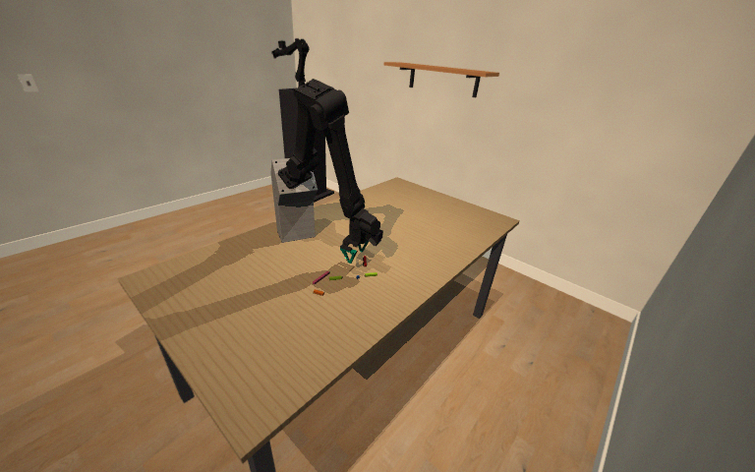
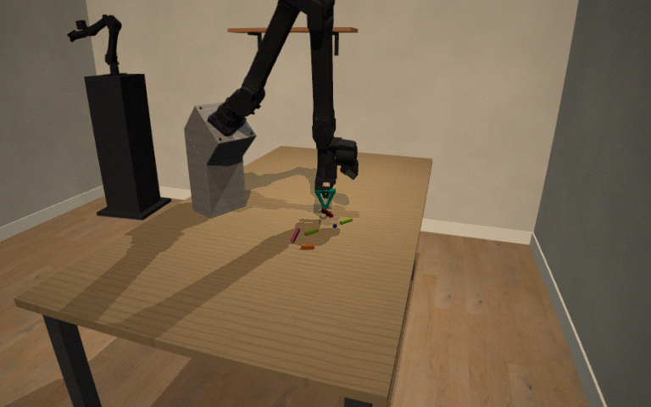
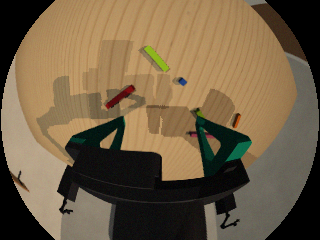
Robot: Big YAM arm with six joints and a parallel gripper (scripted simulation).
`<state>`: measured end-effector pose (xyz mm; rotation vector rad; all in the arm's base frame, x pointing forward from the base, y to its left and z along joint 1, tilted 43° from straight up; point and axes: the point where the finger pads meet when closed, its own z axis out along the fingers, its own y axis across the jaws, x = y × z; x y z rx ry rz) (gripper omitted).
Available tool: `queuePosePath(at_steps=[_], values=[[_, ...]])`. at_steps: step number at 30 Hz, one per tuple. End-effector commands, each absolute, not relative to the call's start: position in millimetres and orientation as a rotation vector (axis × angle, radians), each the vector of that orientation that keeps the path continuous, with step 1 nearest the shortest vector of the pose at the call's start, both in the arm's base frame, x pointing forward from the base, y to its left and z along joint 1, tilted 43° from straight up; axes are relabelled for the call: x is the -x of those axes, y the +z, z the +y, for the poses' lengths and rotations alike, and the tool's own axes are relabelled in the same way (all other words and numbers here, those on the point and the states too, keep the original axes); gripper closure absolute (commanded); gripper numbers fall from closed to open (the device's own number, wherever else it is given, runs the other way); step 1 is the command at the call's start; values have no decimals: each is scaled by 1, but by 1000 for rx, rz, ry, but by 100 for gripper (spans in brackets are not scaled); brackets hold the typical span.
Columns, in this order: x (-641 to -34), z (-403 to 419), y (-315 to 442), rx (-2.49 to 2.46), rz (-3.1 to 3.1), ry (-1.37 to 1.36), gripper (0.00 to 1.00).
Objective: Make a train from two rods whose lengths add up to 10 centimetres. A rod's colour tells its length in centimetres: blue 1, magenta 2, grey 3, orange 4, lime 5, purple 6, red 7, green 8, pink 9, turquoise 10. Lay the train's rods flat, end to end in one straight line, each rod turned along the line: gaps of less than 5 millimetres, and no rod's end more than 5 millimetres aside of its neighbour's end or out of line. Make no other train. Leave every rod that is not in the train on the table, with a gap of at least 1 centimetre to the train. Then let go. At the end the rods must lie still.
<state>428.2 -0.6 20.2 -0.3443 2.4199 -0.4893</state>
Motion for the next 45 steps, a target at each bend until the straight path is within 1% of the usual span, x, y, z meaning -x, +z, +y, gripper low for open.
queuePosePath(at_steps=[1, 4, 5, 8, 9, 14, 15, 18, 19, 23, 24, 28, 29, 32, 33, 37, 38, 42, 43, 45], values=[[-434, -5, 33, 148, 2404, -422, 0], [-431, -2, 28, 161, 2413, -422, 0], [-434, -6, 32, 56, 2406, -388, 0], [-433, -3, 31, 64, 2407, -387, 0], [-436, -7, 36, -42, 2394, -349, 0], [-435, -4, 32, -33, 2400, -350, 0], [-437, -7, 36, -141, 2387, -311, 0], [-436, -4, 34, -131, 2390, -310, 0], [-439, -8, 38, -242, 2371, -270, 0], [-436, -4, 33, -229, 2380, -271, 0], [-440, -9, 38, -345, 2355, -230, 0], [-438, -5, 36, -333, 2359, -228, 0], [-441, -10, 41, -449, 2330, -186, 0], [-440, -7, 35, -439, 2343, -190, 0], [-441, -11, 38, -553, 2315, -149, 0], [-439, -8, 36, -543, 2320, -148, 0], [-443, -12, 42, -656, 2278, -102, 0], [-442, -7, 41, -644, 2283, -99, 0], [-445, -13, 45, -758, 2241, -56, 0], [-444, -12, 43, -756, 2247, -61, 0]])
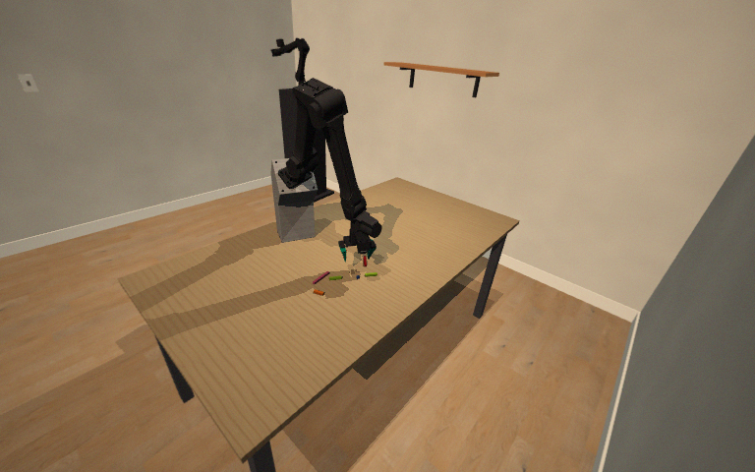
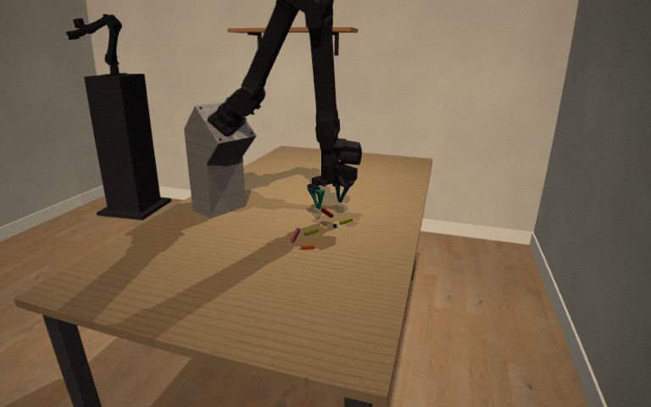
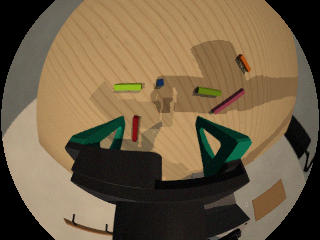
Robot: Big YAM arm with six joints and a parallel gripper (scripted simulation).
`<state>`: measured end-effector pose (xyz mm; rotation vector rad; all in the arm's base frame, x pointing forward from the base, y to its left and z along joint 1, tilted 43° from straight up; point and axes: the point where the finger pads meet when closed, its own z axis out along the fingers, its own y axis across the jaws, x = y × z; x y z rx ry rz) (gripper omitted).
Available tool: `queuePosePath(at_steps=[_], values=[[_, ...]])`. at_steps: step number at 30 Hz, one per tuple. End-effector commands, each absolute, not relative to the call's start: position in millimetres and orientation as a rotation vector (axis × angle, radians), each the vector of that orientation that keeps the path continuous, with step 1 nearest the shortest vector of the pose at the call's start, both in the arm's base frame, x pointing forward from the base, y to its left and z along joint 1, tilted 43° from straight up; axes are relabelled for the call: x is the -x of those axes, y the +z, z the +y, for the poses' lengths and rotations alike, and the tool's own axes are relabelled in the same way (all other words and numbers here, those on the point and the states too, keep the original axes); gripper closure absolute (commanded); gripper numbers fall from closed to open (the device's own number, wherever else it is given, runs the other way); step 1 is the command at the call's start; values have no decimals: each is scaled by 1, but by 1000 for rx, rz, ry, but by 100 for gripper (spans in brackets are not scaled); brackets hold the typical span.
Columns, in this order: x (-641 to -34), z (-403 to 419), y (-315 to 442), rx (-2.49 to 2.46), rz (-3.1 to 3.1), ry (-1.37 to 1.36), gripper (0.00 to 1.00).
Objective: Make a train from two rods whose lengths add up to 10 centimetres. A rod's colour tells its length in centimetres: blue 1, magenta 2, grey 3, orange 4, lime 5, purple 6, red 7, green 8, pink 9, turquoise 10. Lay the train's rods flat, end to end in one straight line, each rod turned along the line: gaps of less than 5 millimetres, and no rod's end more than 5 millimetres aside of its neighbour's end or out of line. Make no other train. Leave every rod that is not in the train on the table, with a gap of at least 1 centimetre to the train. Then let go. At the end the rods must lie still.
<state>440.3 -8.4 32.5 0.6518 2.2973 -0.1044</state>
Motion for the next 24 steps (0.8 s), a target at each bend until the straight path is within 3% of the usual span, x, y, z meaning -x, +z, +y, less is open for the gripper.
queuePosePath(at_steps=[1, 24], values=[[-444, -10, 41, -751, 2251, -59, 0], [-448, -14, 46, -1140, 2083, 111, 0]])
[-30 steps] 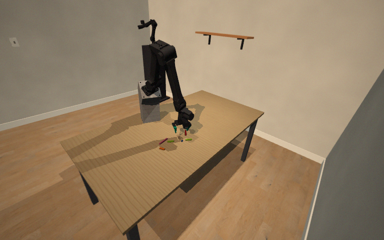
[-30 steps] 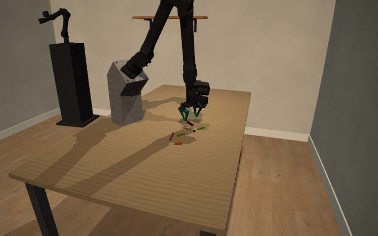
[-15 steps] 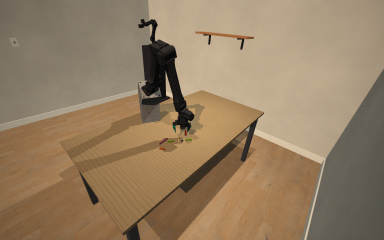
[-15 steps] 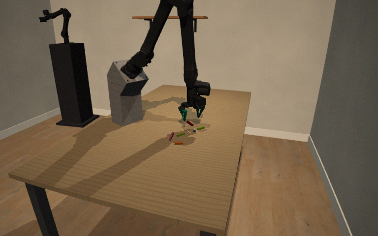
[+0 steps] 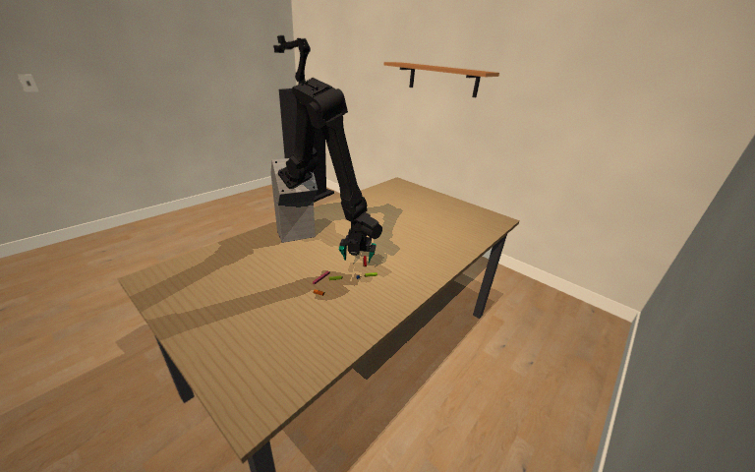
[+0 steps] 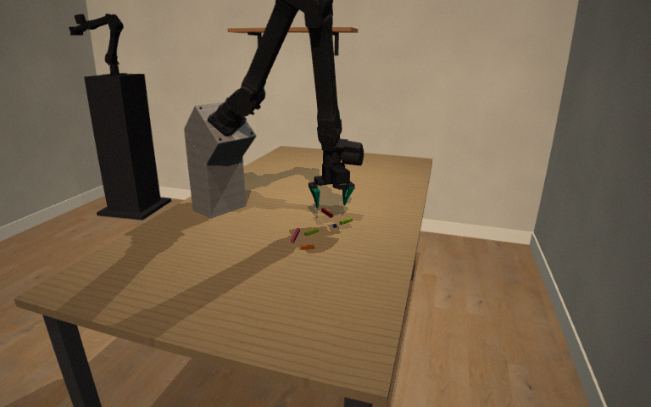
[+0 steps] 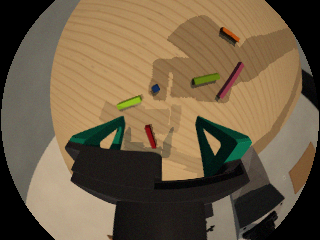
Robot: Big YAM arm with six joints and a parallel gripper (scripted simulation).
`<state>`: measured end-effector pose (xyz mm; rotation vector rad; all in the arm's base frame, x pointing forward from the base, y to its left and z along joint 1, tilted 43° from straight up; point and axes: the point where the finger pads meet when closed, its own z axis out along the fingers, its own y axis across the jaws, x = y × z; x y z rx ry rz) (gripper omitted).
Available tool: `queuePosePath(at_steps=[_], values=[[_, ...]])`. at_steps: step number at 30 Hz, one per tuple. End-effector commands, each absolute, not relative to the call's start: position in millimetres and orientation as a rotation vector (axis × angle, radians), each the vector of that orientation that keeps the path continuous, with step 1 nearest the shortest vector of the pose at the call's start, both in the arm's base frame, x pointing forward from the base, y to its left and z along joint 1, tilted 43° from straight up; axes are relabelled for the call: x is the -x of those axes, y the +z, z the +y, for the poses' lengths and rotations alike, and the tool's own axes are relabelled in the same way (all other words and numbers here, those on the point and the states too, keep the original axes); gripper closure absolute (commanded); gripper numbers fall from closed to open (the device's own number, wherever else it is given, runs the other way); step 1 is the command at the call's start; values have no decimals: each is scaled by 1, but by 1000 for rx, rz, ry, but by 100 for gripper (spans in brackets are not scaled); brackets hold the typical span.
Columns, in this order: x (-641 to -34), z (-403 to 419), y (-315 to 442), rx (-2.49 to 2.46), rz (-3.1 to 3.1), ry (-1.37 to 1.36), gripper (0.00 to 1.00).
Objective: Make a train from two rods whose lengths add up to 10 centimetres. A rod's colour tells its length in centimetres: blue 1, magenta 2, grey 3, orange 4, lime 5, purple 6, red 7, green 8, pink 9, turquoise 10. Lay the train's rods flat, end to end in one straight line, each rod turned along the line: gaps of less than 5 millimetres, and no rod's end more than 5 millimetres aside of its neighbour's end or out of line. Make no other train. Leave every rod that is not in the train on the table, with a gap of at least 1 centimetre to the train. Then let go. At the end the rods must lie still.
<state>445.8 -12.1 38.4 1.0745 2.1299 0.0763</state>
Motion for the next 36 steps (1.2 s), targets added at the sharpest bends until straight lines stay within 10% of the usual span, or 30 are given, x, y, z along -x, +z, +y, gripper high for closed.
queuePosePath(at_steps=[1, 36], values=[[-451, -18, 51, -1235, 2027, 154, 0], [-459, -24, 62, -1866, 1539, 467, 0]])
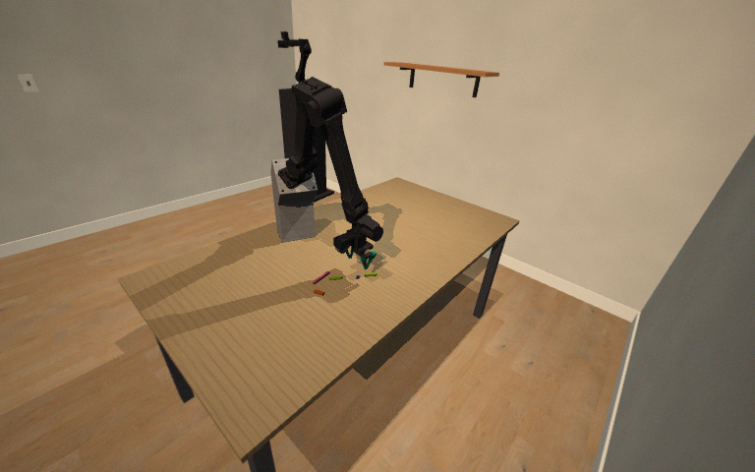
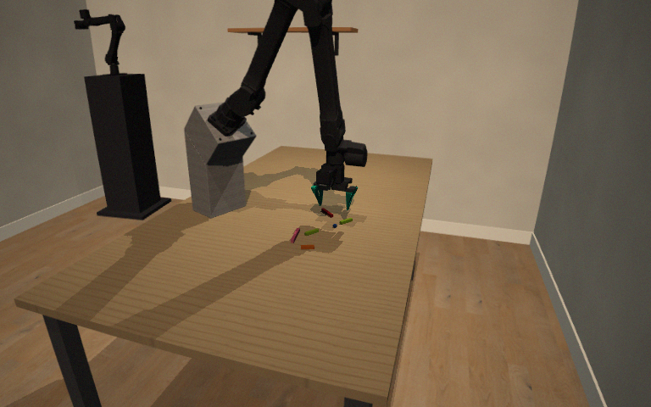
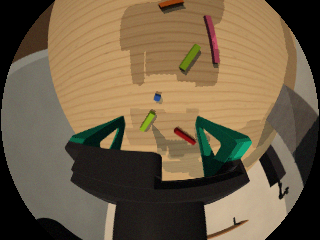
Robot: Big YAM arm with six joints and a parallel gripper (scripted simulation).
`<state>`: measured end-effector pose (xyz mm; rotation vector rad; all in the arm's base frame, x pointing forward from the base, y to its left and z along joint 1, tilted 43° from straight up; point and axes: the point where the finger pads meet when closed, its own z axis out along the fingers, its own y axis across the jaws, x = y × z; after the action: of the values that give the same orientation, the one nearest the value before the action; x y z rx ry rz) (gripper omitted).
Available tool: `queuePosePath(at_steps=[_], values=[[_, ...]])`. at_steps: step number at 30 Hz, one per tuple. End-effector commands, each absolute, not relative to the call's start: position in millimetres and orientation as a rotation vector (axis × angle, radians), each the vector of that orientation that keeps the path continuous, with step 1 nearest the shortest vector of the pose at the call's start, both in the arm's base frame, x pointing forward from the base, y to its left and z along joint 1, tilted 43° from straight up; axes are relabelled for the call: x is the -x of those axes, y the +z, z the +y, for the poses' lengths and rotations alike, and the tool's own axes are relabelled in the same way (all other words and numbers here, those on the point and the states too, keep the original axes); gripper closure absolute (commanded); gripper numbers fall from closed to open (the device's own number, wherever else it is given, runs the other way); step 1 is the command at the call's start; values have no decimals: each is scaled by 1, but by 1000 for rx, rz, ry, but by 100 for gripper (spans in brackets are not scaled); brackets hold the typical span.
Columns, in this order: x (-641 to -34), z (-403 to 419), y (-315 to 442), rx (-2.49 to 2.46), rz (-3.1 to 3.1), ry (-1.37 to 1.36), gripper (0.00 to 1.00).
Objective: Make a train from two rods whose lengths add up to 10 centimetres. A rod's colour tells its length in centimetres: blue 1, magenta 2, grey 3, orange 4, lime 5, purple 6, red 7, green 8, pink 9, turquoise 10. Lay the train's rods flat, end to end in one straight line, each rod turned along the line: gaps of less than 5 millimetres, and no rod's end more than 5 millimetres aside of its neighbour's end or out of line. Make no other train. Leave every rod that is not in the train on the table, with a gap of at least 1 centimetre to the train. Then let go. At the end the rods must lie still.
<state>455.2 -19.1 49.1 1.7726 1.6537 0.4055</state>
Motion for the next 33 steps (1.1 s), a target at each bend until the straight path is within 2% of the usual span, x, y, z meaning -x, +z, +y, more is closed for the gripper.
queuePosePath(at_steps=[1, 17, 18, 33], values=[[-458, -24, 61, -1866, 1541, 464, 0], [-460, -25, 62, -2051, 1343, 562, 0], [-460, -25, 62, -2050, 1343, 562, 77], [-460, -25, 62, -2049, 1345, 561, 77]])
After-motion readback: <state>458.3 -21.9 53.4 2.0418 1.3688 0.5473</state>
